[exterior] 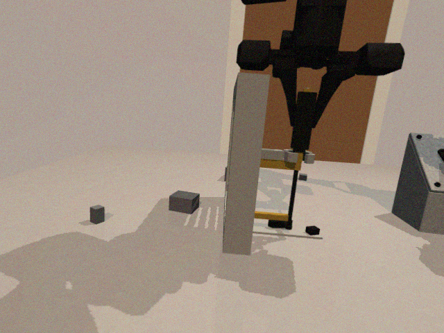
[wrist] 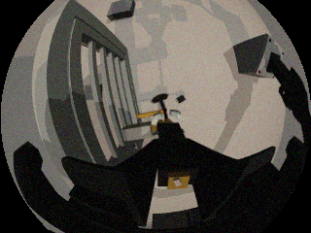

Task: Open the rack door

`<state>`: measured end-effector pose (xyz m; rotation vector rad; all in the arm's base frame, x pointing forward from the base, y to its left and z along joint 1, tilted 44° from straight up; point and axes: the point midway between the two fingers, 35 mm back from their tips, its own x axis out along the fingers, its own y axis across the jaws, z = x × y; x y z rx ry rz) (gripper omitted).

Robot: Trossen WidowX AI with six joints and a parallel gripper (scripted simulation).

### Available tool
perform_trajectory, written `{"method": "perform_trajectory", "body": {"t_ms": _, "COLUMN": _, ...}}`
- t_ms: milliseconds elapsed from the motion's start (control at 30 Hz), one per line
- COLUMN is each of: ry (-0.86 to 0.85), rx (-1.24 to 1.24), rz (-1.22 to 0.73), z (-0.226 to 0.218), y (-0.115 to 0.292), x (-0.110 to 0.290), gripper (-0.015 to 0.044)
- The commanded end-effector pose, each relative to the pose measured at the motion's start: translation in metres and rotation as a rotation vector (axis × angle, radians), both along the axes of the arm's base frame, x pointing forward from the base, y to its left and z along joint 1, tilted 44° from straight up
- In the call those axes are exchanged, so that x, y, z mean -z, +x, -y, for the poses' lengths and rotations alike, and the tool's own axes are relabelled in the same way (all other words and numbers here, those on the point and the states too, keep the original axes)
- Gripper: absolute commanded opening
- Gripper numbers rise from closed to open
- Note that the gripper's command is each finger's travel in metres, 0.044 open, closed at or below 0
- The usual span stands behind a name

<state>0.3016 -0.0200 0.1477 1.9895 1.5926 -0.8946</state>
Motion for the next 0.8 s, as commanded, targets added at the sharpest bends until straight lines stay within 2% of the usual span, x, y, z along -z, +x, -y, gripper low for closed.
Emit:
{"method": "perform_trajectory", "body": {"t_ms": 0, "ry": -0.002, "rx": 0.001, "rz": -0.003, "z": 0.0, "y": 0.0, "x": 0.001, "gripper": 0.0014}}
{"method": "perform_trajectory", "body": {"t_ms": 767, "ry": -0.05, "rx": -0.263, "rz": 0.248, "z": 0.004, "y": -0.016, "x": 0.007, "gripper": 0.0014}}
